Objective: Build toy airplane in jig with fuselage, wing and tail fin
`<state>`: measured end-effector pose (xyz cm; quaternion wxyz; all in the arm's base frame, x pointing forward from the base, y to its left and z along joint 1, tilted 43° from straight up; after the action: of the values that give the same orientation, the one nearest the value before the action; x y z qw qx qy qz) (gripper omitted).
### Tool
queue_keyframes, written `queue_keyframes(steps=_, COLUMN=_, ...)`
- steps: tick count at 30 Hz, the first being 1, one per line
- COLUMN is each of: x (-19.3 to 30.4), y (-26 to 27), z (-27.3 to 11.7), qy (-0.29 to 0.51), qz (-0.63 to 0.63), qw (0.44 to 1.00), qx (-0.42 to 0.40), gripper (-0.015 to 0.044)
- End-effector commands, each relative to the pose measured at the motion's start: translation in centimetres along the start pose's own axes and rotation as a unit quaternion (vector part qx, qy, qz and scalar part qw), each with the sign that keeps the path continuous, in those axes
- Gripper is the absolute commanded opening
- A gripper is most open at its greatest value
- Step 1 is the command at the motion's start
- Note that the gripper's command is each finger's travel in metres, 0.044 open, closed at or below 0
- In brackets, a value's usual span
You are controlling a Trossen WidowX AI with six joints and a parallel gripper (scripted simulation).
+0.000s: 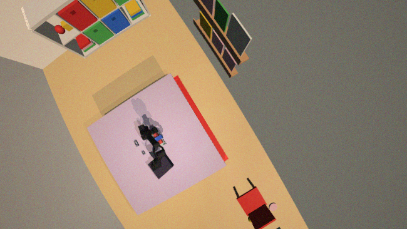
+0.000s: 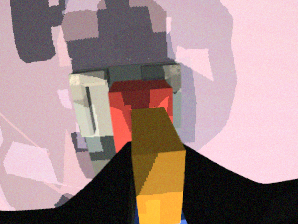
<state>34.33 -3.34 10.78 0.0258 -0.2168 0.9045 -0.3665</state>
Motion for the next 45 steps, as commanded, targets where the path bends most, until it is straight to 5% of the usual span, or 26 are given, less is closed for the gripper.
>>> queue_keyframes(steps=1, x=0.2, y=0.2, z=0.7, qy=0.003, qz=-0.004, qw=1.0, qx=-0.002, gripper=0.0066)
queue_keyframes(steps=45, x=0.2, y=0.2, z=1.9, qy=0.003, qz=-0.004, qw=1.0, qx=-0.001, gripper=0.0066)
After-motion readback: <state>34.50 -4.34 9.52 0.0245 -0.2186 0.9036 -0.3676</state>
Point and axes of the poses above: the point midway between the two fingers, 35 mm back from their tips, its own z axis out along the fingers, its own y axis across the jaws, x = y × z, the point moved 4 cm from there along -z, back along the fingers, and after that the axes turned 15 degrees about -z, right-handed, at the moved point
